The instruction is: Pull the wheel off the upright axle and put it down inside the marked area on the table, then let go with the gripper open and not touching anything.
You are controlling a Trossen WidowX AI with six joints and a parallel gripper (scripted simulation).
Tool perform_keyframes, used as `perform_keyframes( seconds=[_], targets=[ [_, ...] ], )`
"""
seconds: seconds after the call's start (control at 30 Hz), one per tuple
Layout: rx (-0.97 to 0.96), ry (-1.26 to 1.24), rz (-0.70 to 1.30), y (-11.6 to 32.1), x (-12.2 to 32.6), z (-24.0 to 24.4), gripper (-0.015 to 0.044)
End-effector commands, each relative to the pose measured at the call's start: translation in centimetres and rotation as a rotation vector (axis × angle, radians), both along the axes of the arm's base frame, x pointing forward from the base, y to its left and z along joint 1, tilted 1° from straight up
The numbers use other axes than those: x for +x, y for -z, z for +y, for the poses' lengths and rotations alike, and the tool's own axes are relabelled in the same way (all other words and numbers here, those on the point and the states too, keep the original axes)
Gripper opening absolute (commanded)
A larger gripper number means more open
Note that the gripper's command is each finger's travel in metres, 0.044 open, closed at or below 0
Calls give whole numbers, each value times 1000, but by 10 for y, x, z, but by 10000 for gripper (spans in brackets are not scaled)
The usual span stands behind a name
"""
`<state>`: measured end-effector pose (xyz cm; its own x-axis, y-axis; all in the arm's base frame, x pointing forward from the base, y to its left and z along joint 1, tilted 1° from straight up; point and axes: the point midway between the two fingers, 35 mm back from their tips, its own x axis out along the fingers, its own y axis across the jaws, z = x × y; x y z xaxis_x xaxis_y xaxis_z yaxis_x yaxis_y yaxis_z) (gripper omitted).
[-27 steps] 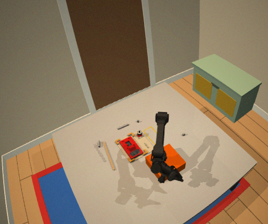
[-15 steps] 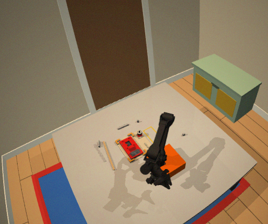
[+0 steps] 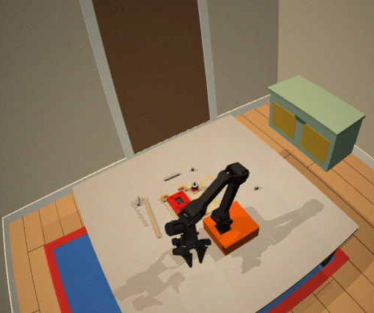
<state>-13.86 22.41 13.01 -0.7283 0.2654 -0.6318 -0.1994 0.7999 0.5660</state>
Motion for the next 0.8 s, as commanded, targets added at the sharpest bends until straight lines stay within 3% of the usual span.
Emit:
perform_keyframes(
  seconds=[0.0, 0.4, 0.77],
  targets=[
    [-26, 157, -52, 0, 37, 29, 300],
    [-168, 623, -189, 10, 174, 71, 300],
    [-342, 982, -274, 26, 304, 45, 300]
  ],
)
